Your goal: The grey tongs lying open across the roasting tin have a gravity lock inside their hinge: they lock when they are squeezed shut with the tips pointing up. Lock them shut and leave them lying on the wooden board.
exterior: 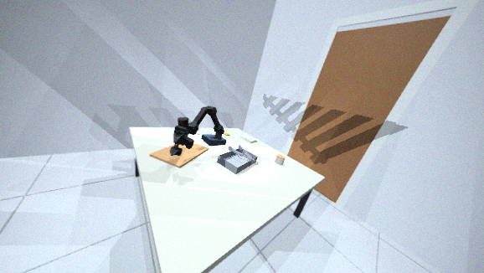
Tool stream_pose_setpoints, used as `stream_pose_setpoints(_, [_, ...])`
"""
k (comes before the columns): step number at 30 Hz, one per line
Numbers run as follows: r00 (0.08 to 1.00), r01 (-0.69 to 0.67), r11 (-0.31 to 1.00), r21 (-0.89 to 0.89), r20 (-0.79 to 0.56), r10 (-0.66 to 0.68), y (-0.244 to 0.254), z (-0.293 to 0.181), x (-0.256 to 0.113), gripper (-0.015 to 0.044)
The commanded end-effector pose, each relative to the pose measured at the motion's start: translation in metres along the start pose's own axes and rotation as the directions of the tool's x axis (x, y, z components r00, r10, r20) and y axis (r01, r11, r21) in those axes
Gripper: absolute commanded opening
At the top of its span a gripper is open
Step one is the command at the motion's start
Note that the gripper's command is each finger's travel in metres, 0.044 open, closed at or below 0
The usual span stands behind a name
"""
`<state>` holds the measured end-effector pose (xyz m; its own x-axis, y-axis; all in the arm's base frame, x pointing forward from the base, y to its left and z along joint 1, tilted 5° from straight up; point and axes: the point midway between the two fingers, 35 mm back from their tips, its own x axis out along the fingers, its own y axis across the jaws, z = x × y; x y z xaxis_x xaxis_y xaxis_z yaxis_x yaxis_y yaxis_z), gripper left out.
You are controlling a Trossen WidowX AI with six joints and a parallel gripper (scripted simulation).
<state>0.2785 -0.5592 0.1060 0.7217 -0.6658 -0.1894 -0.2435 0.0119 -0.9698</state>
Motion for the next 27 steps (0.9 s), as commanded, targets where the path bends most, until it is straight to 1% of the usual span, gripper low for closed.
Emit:
stream_pose_setpoints(1, [1.0,0.0,1.0,0.0,0.0,0.0,0.0,0.0,0.0,0.0426])
stream_pose_setpoints(2, [1.0,-0.003,1.0,-0.002,0.002,0.003,0.0,0.001,0.0,0.044])
stream_pose_setpoints(4, [1.0,-0.02,1.0,-0.019,0.021,0.021,-0.001,0.013,0.004,0.044])
stream_pose_setpoints(6, [0.997,-0.058,0.997,-0.056,0.057,0.061,-0.002,0.035,0.01,0.044])
stream_pose_setpoints(9, [0.978,-0.142,0.981,-0.136,0.132,0.16,-0.001,0.087,0.016,0.044])
stream_pose_setpoints(12, [0.954,-0.195,0.958,-0.21,0.187,0.236,0.001,0.127,0.015,0.044])
stream_pose_setpoints(17, [0.867,-0.252,0.876,-0.411,0.306,0.393,0.0,0.214,0.003,0.044])
stream_pose_setpoints(23, [0.722,-0.208,0.721,-0.66,0.394,0.569,0.0,0.304,-0.035,0.044])
stream_pose_setpoints(27, [0.604,-0.109,0.592,-0.799,0.419,0.677,0.001,0.354,-0.071,0.044])
